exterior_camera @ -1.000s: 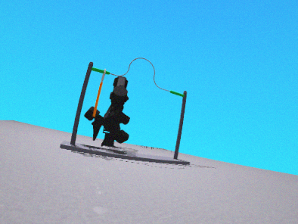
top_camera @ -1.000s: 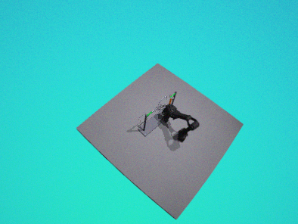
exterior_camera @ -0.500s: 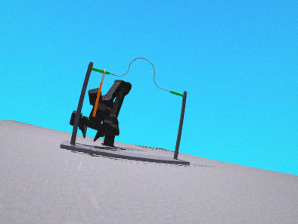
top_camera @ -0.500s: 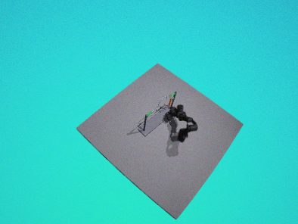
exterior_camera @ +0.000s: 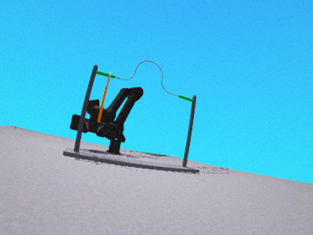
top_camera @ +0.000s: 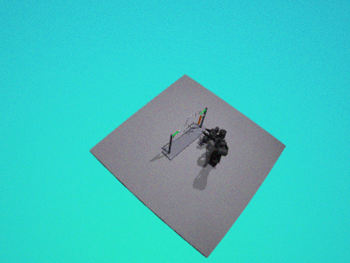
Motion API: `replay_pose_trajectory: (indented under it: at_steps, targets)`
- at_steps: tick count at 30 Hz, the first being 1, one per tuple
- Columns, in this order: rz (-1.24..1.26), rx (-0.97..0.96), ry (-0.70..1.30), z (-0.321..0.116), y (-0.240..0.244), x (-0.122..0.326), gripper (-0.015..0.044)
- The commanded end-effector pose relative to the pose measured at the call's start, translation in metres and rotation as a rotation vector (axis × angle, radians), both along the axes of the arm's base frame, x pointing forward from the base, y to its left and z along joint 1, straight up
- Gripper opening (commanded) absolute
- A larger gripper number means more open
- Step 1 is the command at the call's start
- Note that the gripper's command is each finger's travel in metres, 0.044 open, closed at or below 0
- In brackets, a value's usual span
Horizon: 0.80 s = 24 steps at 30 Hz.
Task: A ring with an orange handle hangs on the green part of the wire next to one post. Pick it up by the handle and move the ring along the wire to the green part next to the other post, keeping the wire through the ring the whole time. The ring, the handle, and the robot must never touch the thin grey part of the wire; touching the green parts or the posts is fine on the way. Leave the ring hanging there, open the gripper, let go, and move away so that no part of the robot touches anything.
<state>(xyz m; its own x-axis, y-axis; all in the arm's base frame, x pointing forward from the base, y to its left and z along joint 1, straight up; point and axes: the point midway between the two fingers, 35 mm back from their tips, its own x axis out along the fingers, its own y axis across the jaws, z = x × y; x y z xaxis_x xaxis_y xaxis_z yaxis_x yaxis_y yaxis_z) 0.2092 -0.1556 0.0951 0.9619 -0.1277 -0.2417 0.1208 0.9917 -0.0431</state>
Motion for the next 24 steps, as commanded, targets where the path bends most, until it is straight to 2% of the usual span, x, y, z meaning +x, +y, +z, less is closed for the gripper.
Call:
replay_pose_trajectory:
  at_steps: [1,9,24]
  targets:
    - [0.036,-0.027,-0.095,0.008,0.010,-0.019,0.0160]
    - [0.048,-0.041,-0.122,0.011,0.013,-0.025,0.0160]
    - [0.045,0.013,-0.169,0.057,0.010,0.024,0.0160]
